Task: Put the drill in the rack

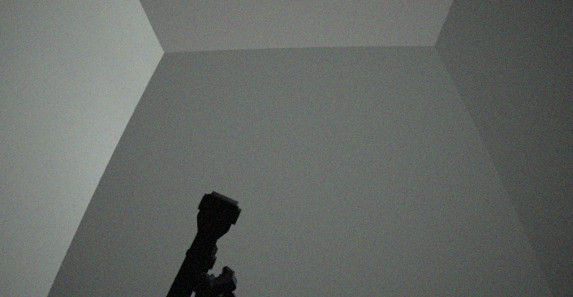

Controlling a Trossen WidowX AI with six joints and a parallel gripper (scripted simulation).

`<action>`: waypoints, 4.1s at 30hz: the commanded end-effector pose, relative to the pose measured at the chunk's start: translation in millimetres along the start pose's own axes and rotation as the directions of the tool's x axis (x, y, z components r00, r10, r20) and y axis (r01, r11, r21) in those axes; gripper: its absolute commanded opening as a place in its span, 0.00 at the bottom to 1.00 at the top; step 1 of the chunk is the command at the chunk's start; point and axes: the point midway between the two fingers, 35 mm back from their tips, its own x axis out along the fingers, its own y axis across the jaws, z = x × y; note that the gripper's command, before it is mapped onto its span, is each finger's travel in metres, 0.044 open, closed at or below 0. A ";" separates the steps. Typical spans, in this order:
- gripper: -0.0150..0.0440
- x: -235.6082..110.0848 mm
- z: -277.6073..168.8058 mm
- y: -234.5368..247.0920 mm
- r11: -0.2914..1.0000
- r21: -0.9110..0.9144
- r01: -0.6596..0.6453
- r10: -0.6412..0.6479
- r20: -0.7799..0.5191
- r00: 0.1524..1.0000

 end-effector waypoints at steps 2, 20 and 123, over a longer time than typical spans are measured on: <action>0.84 0.0 0.0 0.0 1.000 0.000 0.000 0.000 0.000 1.000; 0.25 84.8 15.0 -66.8 0.950 -0.103 0.295 -0.274 0.176 0.945; 0.25 -97.0 311.8 -418.0 -0.687 0.362 -0.630 -0.710 -0.518 0.477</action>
